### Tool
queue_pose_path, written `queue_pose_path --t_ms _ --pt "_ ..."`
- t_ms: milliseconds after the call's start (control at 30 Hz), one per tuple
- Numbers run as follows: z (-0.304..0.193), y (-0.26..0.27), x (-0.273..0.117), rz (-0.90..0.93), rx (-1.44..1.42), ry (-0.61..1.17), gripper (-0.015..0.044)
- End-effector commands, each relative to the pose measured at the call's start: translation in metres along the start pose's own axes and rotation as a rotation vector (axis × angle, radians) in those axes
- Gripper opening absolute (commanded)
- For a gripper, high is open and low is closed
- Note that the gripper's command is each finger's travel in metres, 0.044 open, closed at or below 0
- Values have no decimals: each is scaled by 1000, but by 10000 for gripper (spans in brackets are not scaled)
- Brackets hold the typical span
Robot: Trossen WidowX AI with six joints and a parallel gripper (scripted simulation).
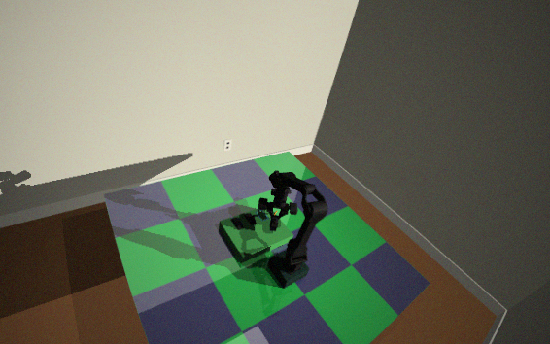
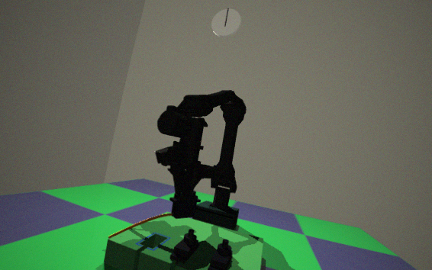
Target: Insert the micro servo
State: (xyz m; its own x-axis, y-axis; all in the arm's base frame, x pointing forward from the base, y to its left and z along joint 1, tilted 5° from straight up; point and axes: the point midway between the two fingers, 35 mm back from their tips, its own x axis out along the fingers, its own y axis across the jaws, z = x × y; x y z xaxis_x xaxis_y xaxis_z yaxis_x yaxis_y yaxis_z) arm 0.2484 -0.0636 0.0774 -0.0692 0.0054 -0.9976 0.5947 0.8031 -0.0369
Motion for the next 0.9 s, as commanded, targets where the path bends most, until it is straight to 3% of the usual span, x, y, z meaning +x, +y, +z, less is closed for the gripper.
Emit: queue_pose_path --t_ms 0,433,867 --pt "2 0 -1 -1 -152 -8 0" --pt "2 0 -1 -3 -594 -7 0" --pt "13 8 -2 -3 -617 -8 0"
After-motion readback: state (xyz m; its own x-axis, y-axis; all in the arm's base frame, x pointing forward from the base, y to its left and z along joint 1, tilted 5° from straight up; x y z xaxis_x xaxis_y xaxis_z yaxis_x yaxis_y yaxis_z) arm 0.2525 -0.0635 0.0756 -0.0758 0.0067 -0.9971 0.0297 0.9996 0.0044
